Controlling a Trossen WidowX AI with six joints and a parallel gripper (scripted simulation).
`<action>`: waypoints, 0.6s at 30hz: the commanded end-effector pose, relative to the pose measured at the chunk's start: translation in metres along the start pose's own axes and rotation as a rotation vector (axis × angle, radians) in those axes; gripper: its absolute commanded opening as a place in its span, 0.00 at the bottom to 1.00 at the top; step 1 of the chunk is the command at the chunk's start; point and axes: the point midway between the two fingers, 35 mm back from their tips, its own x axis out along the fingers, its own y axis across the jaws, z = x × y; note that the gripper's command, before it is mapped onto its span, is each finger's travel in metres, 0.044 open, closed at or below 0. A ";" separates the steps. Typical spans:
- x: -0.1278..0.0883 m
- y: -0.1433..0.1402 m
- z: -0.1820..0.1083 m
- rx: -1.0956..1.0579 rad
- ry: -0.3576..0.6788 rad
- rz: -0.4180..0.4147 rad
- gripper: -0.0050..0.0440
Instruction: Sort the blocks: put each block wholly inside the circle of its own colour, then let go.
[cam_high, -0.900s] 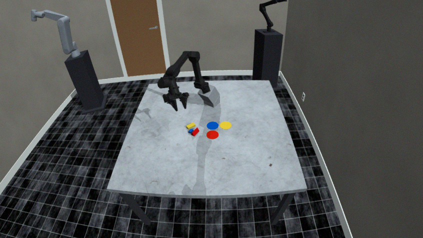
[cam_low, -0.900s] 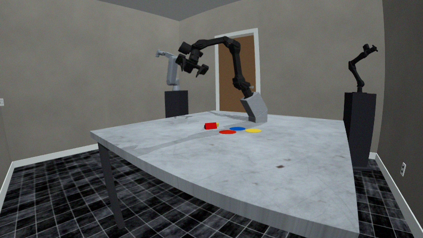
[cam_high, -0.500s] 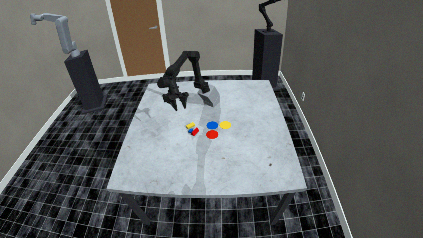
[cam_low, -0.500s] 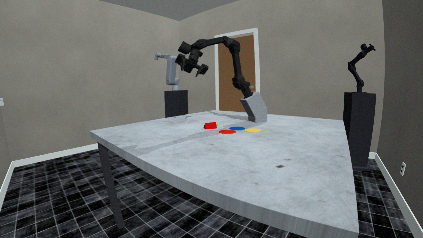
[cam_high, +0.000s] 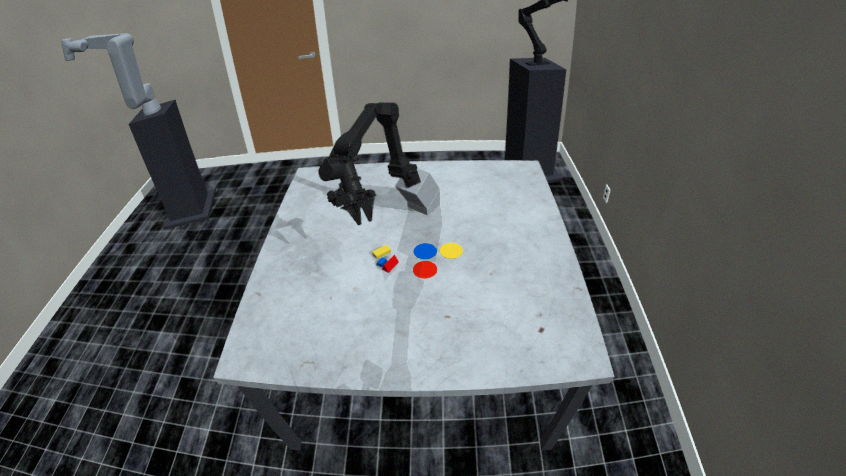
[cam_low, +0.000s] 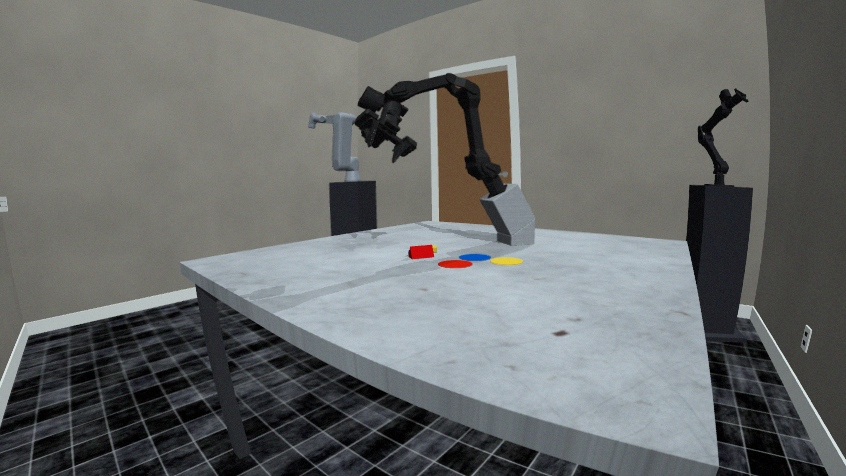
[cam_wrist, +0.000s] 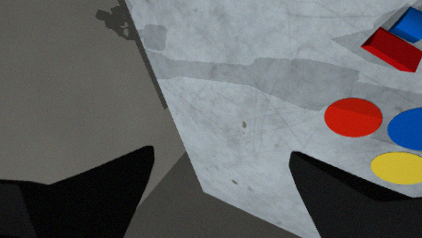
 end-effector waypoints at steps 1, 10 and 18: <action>0.020 -0.019 0.003 -0.220 -0.022 -0.083 0.92; 0.044 -0.049 0.007 -0.712 -0.026 -0.222 0.92; 0.063 -0.081 0.009 -1.214 0.035 -0.373 0.92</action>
